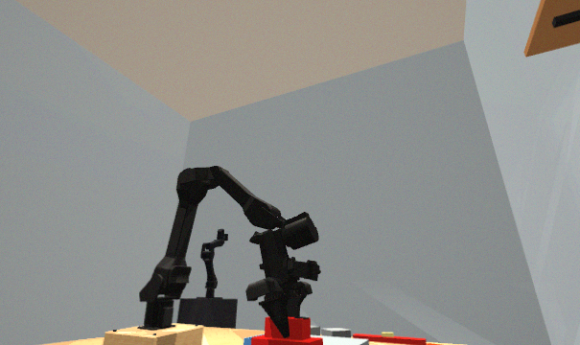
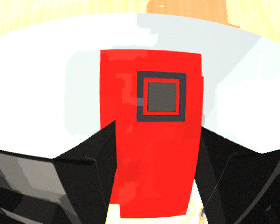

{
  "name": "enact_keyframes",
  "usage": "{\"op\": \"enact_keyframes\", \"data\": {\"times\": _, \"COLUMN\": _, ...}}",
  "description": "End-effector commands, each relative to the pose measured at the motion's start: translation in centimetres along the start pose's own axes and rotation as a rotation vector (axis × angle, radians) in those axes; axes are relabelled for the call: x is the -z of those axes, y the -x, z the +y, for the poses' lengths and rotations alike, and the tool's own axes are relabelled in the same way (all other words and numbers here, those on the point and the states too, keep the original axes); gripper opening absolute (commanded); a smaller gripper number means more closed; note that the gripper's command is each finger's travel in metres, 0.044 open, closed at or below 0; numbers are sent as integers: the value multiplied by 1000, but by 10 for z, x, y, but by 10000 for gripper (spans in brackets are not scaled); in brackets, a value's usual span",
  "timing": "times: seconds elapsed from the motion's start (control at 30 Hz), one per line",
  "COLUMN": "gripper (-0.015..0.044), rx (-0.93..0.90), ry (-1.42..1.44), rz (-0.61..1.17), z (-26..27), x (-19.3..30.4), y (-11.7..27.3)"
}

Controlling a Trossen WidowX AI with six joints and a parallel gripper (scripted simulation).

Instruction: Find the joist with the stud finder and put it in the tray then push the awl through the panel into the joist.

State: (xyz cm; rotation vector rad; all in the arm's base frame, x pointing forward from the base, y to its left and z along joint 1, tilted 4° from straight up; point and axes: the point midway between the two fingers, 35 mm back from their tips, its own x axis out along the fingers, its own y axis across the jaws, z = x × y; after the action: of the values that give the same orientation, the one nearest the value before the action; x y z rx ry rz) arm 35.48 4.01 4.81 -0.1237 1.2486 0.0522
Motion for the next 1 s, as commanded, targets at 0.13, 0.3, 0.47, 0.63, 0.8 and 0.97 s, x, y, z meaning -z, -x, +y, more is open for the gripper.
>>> {"op": "enact_keyframes", "data": {"times": 0.13, "gripper": 0, "rx": -7, "ry": -1, "rz": 0, "z": 33, "x": 0, "y": 0}}
{"op": "enact_keyframes", "data": {"times": 0.3, "gripper": 0, "rx": -8, "ry": -1, "rz": 0, "z": 53, "x": 0, "y": 0}}
{"op": "enact_keyframes", "data": {"times": 0.47, "gripper": 0, "rx": -10, "ry": -2, "rz": 0, "z": 72, "x": 0, "y": 0}}
{"op": "enact_keyframes", "data": {"times": 0.63, "gripper": 0, "rx": -12, "ry": -2, "rz": 0, "z": 92, "x": 0, "y": 0}}
{"op": "enact_keyframes", "data": {"times": 0.8, "gripper": 0, "rx": -13, "ry": -3, "rz": 0, "z": 111, "x": 0, "y": 1}}
{"op": "enact_keyframes", "data": {"times": 0.97, "gripper": 0, "rx": -15, "ry": -3, "rz": 0, "z": 131, "x": 0, "y": 1}}
